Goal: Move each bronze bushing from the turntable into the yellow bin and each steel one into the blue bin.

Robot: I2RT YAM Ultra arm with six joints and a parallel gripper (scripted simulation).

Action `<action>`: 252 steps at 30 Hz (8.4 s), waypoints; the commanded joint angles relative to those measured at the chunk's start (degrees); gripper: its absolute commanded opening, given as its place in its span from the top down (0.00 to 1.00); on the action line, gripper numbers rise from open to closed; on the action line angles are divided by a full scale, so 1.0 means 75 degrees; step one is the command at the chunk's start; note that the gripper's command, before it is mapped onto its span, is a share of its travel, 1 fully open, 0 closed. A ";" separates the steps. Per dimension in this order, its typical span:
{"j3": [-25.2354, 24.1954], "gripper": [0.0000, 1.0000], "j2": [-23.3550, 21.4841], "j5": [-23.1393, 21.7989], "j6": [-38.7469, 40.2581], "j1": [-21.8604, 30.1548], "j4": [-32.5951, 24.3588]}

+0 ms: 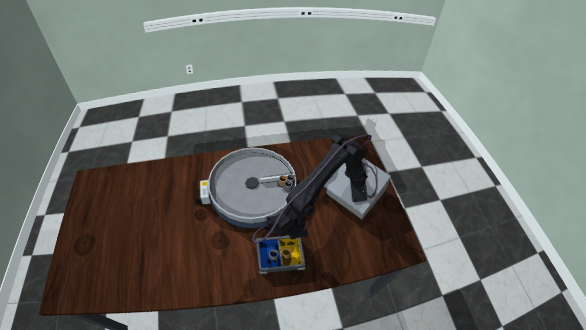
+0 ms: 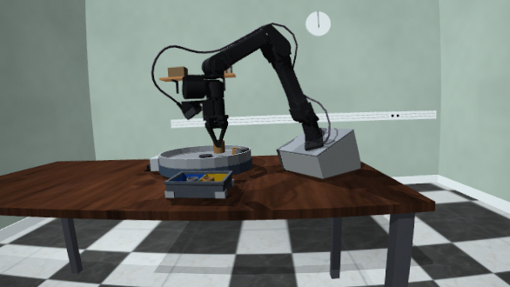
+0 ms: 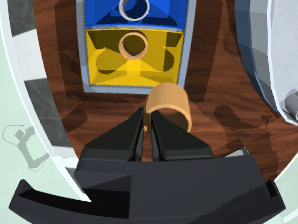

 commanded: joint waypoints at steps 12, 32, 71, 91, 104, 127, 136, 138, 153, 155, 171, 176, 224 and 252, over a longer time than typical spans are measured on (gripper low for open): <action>0.0262 1.00 -0.0049 0.0093 0.0094 0.0099 -0.0116; 0.0267 1.00 -0.0031 0.0086 0.0081 0.0049 -0.0119; -0.0874 1.00 0.0713 0.0108 0.0127 0.0119 0.1783; -0.0870 1.00 0.0538 0.0108 0.0121 0.0118 0.1808; -0.0870 1.00 0.0539 0.0108 0.0121 0.0118 0.1806; -0.1228 1.00 0.1047 0.0110 0.0133 0.0122 0.2243; -0.1363 1.00 0.1062 0.0072 0.0144 0.0148 0.2560; -0.1399 1.00 0.1299 0.0076 0.0146 0.0156 0.2640; -0.1297 1.00 0.1164 0.0080 0.0145 0.0144 0.2841; -0.1297 1.00 0.1164 0.0080 0.0145 0.0144 0.2842; -0.1297 1.00 0.1165 0.0081 0.0145 0.0144 0.2829; -0.1297 1.00 0.1165 0.0081 0.0145 0.0144 0.2829; -0.1321 1.00 0.1233 0.0092 0.0152 0.0125 0.2860; -0.1380 1.00 0.1335 0.0086 0.0137 0.0105 0.2982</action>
